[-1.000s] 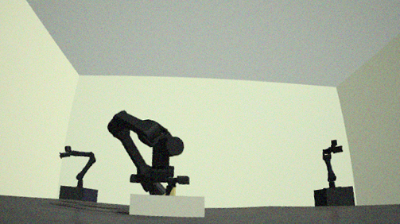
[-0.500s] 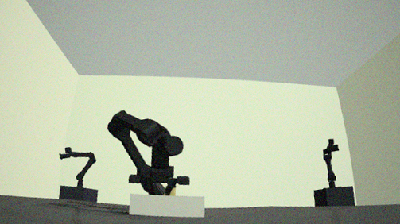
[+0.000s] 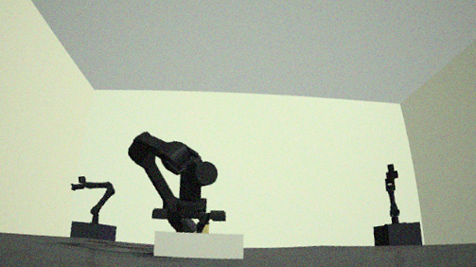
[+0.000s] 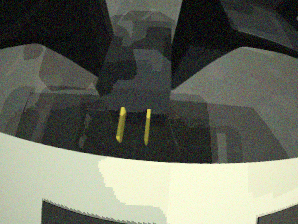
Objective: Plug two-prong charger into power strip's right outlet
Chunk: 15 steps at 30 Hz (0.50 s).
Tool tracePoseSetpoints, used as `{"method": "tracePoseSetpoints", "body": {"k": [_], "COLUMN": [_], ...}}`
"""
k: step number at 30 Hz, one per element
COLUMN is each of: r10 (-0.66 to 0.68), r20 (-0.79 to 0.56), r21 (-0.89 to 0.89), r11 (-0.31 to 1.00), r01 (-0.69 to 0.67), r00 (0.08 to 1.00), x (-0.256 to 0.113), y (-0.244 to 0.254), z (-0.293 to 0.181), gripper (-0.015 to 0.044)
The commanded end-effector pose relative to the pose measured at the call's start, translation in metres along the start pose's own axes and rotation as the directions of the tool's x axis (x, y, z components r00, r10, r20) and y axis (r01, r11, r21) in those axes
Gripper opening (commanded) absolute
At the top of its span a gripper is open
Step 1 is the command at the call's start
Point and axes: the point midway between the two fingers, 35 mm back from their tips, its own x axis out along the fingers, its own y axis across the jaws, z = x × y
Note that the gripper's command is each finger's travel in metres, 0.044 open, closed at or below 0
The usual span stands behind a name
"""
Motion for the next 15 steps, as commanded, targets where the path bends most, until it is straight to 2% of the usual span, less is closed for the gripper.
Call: {"method": "tracePoseSetpoints", "body": {"k": [1,15], "r10": [-0.005,-0.005], "r20": [0.003,0.003], "r21": [-0.005,-0.004], "r11": [1.0,1.0], "r01": [0.005,0.005], "r00": [1.0,1.0], "x": [-0.0004,-0.0005], "y": [-0.0012,-0.0017], "z": [0.001,0.0029], "gripper": [0.0,0.0]}}
